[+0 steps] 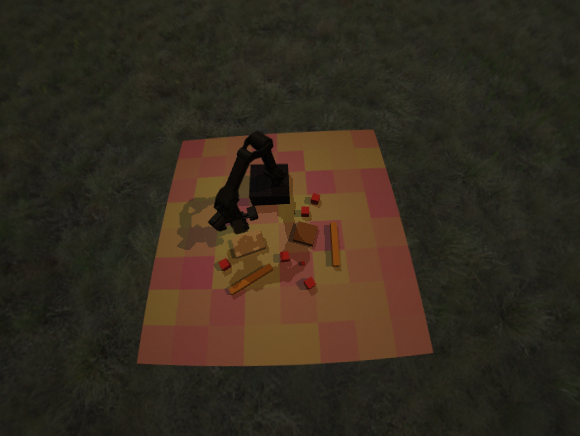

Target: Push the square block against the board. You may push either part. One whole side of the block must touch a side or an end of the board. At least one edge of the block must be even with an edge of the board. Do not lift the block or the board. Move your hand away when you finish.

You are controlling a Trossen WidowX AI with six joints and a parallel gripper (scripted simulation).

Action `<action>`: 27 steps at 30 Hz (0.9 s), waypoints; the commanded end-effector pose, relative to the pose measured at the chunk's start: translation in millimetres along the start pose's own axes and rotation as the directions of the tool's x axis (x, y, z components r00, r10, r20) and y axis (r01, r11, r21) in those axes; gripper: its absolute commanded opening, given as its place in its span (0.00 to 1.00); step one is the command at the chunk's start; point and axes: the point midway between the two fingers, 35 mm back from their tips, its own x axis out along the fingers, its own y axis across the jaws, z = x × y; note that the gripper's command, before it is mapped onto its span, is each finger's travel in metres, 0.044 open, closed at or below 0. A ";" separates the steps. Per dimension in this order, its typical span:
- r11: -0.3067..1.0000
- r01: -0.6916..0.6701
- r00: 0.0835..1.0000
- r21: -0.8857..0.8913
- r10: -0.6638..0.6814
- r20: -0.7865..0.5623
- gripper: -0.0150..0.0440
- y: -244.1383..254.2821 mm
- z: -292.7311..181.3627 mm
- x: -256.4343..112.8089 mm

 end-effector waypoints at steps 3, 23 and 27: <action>1.000 0.001 1.000 -0.003 -0.001 0.000 0.25 1.2 -9.9 0.0; 1.000 0.001 1.000 -0.003 -0.001 -0.001 0.25 1.0 -22.3 -49.7; 1.000 0.001 1.000 -0.003 -0.001 -0.001 0.25 1.0 -22.3 -49.7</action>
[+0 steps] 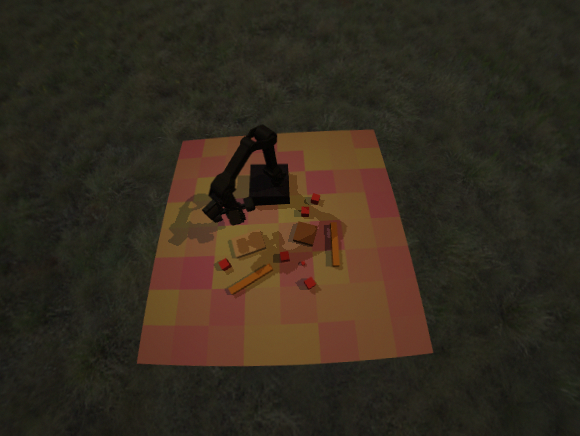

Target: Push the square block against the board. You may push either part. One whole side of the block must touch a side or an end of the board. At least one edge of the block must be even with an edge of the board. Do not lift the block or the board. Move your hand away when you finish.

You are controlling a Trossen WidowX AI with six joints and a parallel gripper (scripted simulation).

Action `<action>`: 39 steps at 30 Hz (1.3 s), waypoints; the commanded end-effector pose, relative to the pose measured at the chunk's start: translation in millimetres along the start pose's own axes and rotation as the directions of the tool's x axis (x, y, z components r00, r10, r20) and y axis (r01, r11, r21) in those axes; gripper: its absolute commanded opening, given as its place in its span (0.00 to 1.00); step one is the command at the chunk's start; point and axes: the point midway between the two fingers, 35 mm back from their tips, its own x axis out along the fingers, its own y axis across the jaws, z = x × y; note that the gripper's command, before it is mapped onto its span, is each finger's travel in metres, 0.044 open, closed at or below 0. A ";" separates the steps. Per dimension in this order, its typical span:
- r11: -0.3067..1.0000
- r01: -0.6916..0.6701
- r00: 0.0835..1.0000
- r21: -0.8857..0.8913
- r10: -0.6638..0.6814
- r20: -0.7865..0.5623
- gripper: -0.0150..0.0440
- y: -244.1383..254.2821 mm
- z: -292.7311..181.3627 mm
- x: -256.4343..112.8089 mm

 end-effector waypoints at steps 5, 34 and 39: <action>1.000 -0.001 1.000 -0.003 0.001 -0.003 0.25 -0.1 -0.4 -1.2; 0.992 0.015 1.000 -0.127 -0.015 0.001 0.25 6.1 26.4 2.8; 0.958 0.026 1.000 -0.287 -0.025 0.005 0.25 17.8 60.0 7.5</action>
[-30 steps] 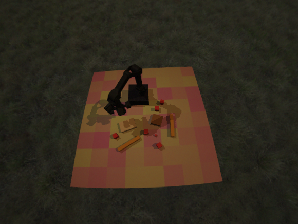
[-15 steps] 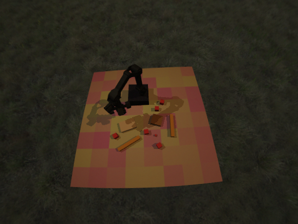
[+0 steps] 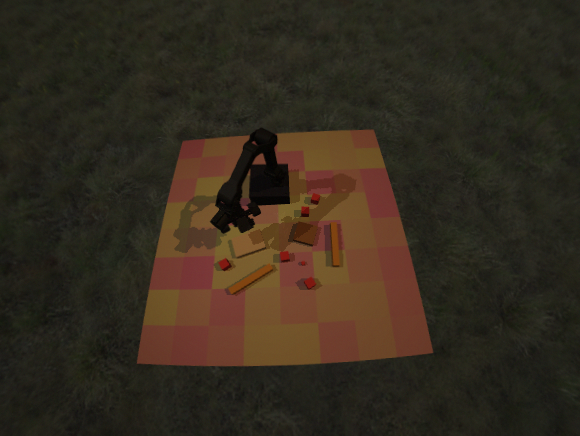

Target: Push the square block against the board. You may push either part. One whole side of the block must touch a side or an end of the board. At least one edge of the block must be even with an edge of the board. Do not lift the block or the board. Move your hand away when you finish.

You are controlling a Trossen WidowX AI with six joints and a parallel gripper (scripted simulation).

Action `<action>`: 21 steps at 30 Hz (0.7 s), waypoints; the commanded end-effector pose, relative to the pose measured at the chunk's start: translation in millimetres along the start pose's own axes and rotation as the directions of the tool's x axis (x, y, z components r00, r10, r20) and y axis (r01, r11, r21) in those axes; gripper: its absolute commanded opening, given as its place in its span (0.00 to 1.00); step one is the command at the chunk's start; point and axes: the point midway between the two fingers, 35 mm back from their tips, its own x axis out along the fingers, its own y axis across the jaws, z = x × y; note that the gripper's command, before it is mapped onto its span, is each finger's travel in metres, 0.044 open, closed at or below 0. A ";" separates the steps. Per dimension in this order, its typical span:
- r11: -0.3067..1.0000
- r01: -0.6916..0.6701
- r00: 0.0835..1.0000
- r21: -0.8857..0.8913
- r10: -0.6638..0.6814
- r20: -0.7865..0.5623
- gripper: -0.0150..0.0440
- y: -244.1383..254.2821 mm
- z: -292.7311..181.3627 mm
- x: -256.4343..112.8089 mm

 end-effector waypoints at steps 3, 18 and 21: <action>0.982 0.009 1.000 -0.188 -0.008 0.001 0.25 5.6 40.5 5.1; 0.761 0.005 1.000 -0.649 0.004 0.012 0.25 59.4 147.9 23.2; 0.712 0.014 1.000 -0.702 0.004 0.024 0.25 74.0 166.5 26.0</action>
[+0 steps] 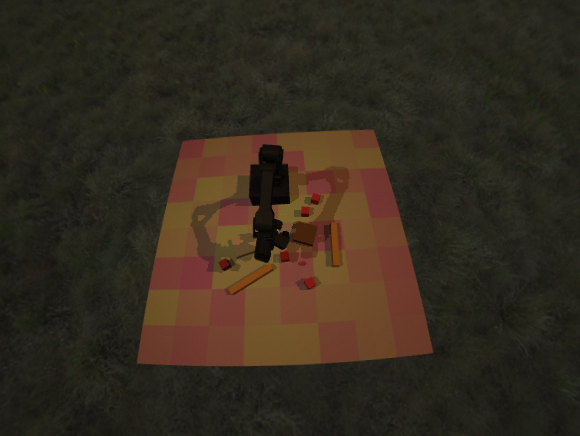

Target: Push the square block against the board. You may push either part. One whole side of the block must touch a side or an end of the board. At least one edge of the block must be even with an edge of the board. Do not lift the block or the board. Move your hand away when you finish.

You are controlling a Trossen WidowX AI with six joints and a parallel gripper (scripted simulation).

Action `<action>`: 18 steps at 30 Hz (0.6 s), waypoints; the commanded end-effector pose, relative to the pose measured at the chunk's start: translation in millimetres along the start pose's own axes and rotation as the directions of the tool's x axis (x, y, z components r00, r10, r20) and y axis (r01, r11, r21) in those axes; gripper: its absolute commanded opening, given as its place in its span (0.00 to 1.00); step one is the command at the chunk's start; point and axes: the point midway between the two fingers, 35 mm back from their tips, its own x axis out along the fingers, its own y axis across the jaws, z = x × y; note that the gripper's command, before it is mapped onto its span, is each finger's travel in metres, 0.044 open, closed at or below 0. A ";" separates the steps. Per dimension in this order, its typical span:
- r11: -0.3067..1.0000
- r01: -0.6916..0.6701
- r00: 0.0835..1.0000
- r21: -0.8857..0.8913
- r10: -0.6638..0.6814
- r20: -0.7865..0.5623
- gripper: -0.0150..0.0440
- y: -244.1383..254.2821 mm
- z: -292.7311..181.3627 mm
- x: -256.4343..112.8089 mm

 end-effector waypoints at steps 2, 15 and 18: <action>0.992 0.012 1.000 -0.123 -0.011 0.009 0.25 -2.4 34.9 4.9; 0.870 0.008 1.000 -0.493 0.004 0.023 0.25 18.3 131.7 23.5; 0.814 0.005 1.000 -0.580 0.011 0.024 0.25 28.1 155.1 28.8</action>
